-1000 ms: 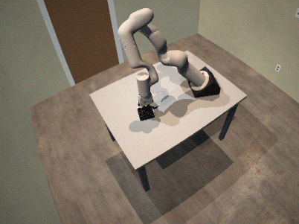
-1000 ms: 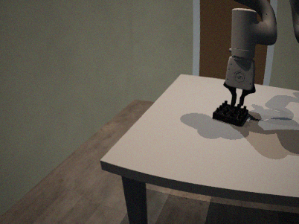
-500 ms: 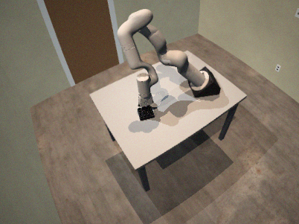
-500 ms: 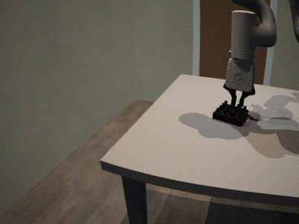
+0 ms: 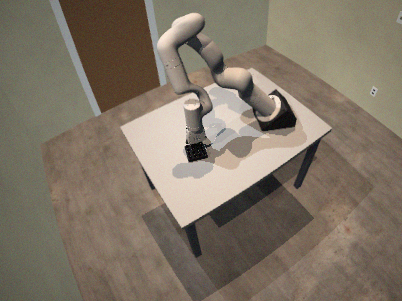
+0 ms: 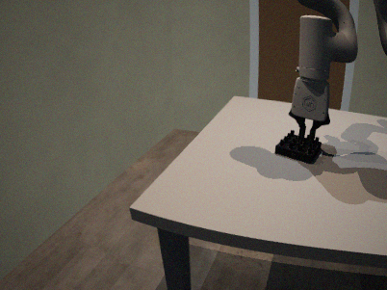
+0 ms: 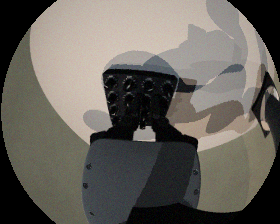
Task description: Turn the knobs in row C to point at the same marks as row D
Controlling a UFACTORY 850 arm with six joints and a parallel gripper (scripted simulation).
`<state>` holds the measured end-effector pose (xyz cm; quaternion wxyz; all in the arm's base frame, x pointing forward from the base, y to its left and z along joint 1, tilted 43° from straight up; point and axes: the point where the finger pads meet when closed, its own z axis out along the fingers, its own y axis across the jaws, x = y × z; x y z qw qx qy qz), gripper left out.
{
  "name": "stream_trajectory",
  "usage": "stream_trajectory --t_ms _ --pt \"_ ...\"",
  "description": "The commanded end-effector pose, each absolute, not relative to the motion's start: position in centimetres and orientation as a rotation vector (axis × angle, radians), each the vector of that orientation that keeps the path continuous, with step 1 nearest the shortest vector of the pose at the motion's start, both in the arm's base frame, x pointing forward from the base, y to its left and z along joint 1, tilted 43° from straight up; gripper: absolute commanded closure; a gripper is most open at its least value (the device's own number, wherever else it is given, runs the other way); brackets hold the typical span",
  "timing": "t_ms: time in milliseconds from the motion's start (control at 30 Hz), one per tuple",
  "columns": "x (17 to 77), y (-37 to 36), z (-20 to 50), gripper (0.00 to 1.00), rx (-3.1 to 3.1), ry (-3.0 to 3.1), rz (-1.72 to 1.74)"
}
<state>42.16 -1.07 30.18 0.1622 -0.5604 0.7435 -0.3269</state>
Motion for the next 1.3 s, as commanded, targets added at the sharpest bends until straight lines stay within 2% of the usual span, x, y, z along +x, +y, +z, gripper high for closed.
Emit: stream_trajectory --t_ms 0,1067,1100,1267 --pt "42.19 -1.06 30.22 0.81 -1.598 2.121 -0.933" --pt "42.19 -1.06 30.22 0.81 -1.598 2.121 -0.933" --pt "42.19 -1.06 30.22 0.92 -1.598 2.121 -0.933" --pt "42.19 -1.06 30.22 0.92 -1.598 2.121 -0.933"
